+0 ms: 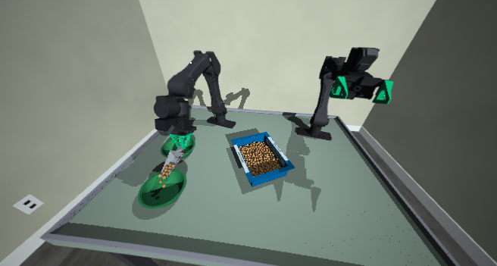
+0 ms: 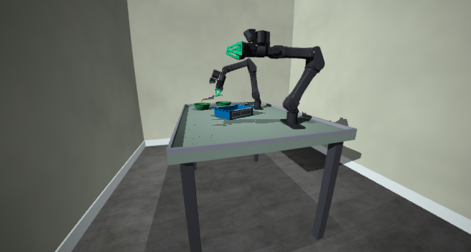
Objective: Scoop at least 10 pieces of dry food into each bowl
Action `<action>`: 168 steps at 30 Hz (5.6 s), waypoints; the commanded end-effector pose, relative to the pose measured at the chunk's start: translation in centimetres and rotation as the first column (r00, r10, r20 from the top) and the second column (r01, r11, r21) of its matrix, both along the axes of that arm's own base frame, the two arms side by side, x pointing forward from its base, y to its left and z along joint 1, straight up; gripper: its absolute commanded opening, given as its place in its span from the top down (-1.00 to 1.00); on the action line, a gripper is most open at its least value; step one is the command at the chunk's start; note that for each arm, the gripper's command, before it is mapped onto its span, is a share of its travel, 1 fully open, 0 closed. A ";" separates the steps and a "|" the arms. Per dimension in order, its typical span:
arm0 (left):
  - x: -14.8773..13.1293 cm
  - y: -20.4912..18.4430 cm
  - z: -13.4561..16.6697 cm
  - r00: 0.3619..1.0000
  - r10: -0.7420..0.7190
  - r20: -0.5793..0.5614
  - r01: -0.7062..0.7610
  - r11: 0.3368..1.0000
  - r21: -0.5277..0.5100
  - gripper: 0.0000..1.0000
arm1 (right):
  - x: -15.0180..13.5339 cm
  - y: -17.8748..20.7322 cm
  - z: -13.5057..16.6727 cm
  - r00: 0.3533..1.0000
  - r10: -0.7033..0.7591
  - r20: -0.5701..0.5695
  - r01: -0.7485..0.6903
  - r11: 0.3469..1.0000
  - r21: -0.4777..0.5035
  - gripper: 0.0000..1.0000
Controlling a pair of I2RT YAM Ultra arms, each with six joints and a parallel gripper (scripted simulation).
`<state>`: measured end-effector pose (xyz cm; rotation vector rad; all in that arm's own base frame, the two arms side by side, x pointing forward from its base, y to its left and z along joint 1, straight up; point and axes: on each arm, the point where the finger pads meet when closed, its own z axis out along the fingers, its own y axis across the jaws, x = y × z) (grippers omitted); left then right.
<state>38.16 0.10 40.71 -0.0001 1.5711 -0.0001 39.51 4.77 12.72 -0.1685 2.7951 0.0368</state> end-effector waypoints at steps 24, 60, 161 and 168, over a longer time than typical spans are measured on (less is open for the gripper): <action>-0.4 0.0 1.4 0.999 0.000 0.036 0.000 1.000 0.000 -1.00 | -1.9 -0.2 2.5 0.972 0.002 0.237 -0.009 1.000 0.028 1.00; -0.4 0.0 1.4 0.999 0.000 0.036 0.000 1.000 0.000 -1.00 | -9.6 7.8 -3.3 0.950 0.261 0.172 -0.268 0.963 0.014 1.00; -0.4 0.0 1.4 0.999 0.000 0.036 0.000 1.000 0.000 -1.00 | -9.4 8.2 -6.7 0.946 0.282 0.162 -0.288 0.957 0.018 0.35; -0.4 0.0 1.4 0.999 0.000 0.036 0.000 1.000 0.000 -1.00 | -10.3 7.8 -5.7 0.951 0.284 0.121 -0.288 0.958 0.013 0.35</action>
